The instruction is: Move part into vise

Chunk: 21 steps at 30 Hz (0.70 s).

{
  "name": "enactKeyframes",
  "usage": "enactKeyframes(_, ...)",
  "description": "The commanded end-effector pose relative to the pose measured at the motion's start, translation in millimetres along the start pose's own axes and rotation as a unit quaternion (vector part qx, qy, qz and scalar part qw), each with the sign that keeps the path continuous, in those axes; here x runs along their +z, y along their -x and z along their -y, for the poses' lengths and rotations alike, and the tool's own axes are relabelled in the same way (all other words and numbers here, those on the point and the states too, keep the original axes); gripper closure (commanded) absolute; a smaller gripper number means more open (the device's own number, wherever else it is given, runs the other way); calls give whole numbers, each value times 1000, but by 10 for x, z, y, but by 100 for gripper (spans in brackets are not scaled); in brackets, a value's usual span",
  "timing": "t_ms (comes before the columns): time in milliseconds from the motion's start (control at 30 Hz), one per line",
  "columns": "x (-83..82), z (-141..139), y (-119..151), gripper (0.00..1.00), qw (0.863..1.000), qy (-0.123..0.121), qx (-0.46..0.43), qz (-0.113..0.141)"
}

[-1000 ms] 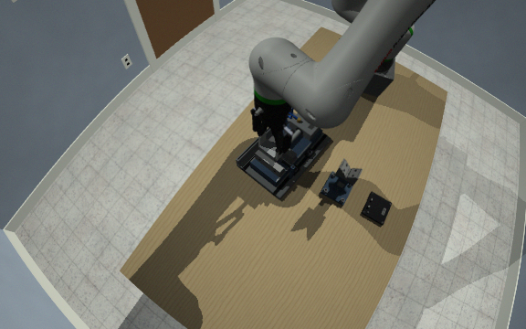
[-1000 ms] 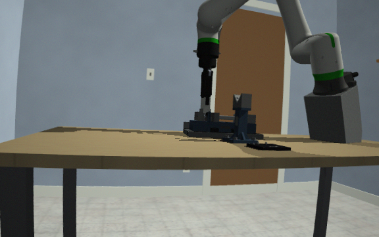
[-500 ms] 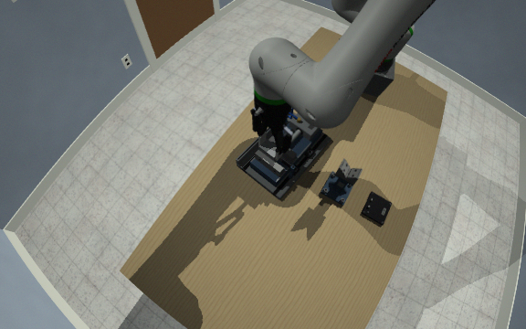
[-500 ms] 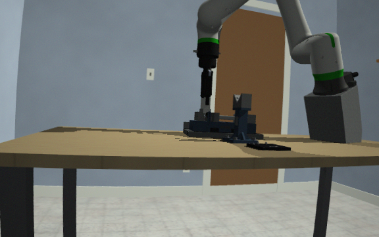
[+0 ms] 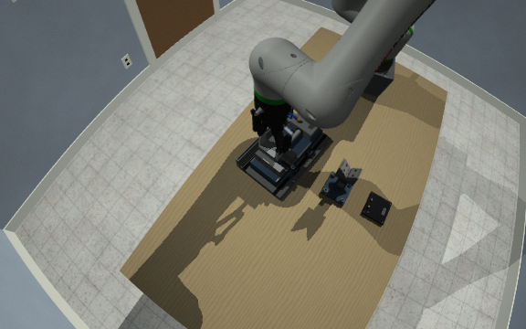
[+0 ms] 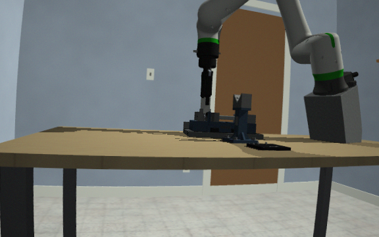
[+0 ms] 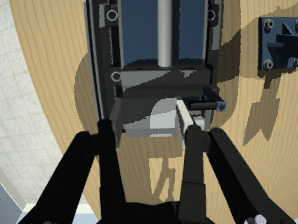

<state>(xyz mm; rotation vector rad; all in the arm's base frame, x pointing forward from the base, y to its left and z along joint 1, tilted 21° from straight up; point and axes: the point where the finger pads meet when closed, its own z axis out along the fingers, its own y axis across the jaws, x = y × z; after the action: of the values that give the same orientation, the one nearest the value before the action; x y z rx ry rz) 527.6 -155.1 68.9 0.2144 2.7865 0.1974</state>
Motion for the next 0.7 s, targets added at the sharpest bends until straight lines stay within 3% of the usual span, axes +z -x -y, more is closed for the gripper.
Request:
enactKeyframes(0,-2,1,2,100,1000,0,0,0)
enactKeyframes(233,-2,1,2,100,1000,0,0,0)
enactKeyframes(267,-2,1,2,53,1000,0,0,0)
enactKeyframes(667,-2,1,2,53,1000,0,0,0)
